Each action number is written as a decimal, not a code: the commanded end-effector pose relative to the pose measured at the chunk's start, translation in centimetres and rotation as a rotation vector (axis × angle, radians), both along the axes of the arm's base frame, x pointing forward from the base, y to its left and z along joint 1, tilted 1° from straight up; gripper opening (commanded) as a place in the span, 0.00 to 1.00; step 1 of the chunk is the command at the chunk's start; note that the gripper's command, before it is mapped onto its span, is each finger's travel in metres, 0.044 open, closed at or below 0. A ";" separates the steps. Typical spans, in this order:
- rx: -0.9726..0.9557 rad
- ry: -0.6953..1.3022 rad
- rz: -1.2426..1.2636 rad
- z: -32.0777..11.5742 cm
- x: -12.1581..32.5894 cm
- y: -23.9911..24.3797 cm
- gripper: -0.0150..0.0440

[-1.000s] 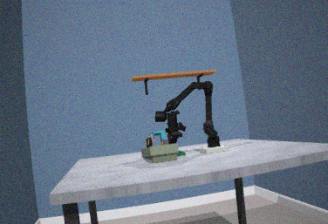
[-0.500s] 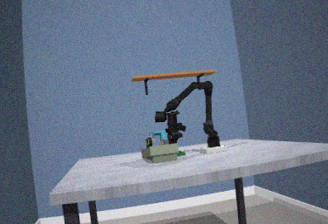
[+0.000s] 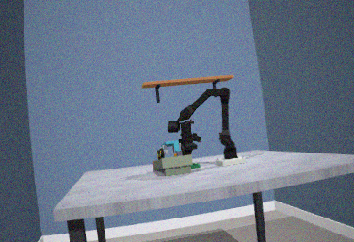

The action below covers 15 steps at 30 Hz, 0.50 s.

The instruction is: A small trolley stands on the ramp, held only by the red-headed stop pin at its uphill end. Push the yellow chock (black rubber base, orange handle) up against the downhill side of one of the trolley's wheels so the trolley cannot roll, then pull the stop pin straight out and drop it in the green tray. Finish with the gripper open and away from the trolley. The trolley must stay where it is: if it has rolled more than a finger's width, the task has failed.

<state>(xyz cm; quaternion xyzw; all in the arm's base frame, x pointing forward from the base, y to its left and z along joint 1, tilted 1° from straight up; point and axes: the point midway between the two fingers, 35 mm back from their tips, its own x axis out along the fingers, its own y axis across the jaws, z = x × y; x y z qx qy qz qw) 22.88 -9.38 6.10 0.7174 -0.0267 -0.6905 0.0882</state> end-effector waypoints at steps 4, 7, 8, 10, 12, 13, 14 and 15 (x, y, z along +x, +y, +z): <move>-0.002 0.004 -0.004 -0.3 -0.1 0.3 0.58; -0.002 0.004 -0.004 -0.3 -0.1 0.5 0.58; -0.002 0.004 -0.004 -0.3 -0.1 0.5 0.58; -0.002 0.004 -0.004 -0.4 -0.1 0.6 0.58; -0.002 0.004 -0.004 -0.4 -0.1 0.7 0.58; -0.002 0.004 -0.004 -0.4 -0.1 0.7 0.58; -0.002 0.004 -0.004 -0.5 -0.1 0.8 0.58; -0.002 0.004 -0.004 -0.5 -0.1 0.8 0.58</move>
